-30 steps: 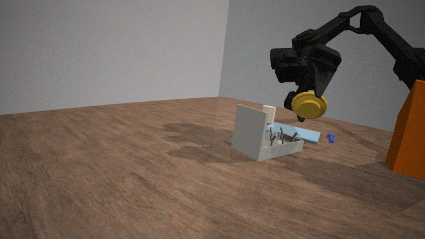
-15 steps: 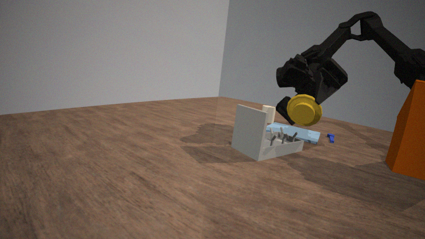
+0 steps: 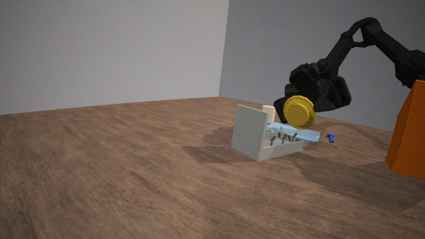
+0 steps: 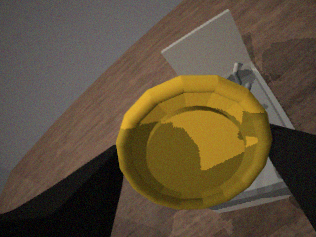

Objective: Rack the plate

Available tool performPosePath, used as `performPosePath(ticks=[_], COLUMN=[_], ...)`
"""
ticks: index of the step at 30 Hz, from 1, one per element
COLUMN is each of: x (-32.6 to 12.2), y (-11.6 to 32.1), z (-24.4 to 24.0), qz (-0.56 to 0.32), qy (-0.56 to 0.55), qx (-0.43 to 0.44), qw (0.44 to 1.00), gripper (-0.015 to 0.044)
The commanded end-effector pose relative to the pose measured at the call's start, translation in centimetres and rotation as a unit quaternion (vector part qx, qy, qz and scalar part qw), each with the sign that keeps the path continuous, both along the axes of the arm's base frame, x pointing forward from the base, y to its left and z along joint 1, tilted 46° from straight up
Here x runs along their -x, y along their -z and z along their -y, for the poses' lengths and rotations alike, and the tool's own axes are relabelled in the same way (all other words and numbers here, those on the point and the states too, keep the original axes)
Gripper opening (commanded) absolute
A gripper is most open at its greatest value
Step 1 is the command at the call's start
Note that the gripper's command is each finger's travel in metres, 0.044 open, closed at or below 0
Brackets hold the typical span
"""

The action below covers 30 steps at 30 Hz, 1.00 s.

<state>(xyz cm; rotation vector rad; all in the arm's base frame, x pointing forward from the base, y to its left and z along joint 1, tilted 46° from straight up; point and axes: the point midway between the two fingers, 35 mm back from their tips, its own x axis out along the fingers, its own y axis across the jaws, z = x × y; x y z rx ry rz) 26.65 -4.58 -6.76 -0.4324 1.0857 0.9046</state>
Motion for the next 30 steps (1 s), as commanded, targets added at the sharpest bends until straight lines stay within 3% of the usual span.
performPosePath(ticks=[1, 16, 30], x=[0.0, -0.1, -0.3], y=[-0.1, -0.9, -0.5], z=[0.4, 2.1, 1.8], qz=[0.053, 0.226, 0.226], qy=[-0.034, -0.136, -0.136], qx=[-0.012, -0.003, -0.003], qw=[0.998, 0.965, 0.964], gripper=[0.0000, 0.0000, 0.0000])
